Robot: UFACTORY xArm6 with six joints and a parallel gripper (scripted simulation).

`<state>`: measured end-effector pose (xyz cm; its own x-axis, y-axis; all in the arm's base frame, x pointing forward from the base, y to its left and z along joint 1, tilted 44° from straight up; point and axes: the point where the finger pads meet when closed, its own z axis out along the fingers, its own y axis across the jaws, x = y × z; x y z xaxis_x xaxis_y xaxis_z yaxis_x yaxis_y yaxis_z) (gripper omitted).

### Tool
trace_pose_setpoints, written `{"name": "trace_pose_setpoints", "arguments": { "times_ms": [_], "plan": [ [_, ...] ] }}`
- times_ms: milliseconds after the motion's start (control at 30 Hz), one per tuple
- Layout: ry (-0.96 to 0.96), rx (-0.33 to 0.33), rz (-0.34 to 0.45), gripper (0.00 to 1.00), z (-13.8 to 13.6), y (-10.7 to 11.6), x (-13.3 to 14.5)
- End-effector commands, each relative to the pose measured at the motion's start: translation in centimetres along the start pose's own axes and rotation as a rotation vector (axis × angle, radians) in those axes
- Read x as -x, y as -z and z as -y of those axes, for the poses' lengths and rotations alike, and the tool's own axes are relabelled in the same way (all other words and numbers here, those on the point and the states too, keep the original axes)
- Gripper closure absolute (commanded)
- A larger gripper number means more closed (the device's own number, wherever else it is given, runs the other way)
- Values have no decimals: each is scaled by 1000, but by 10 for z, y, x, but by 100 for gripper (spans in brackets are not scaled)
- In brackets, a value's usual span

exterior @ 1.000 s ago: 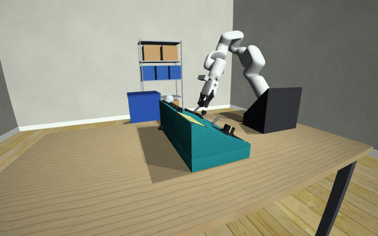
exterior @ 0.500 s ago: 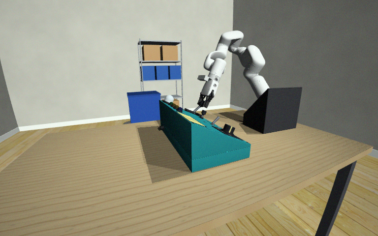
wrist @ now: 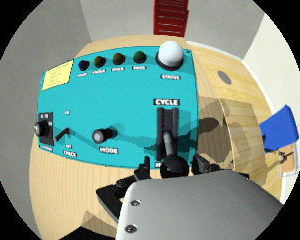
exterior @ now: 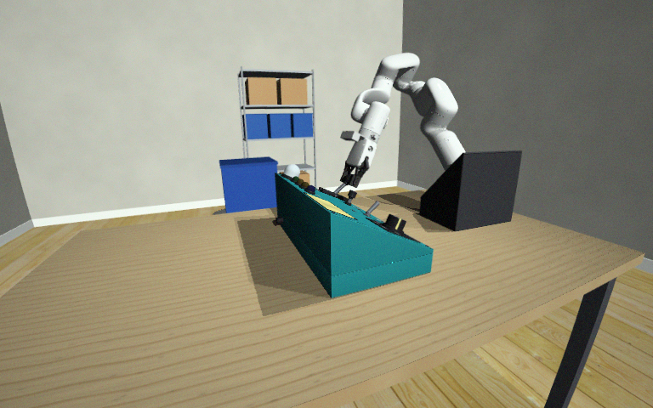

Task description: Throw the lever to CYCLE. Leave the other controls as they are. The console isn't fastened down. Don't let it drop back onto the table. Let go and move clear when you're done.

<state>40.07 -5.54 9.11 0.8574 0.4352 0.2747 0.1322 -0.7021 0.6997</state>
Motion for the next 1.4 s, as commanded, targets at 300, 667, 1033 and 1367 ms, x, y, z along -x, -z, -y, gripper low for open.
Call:
{"name": "trace_pose_setpoints", "arguments": {
  "times_ms": [300, 667, 1033, 1367],
  "plan": [
    [-1, 0, -3, 100, 0, 0, -1],
    [-1, 0, -3, 100, 0, 0, -1],
    [-1, 0, -3, 100, 0, 0, -1],
    [-1, 0, -3, 100, 0, 0, -1]
  ]
}}
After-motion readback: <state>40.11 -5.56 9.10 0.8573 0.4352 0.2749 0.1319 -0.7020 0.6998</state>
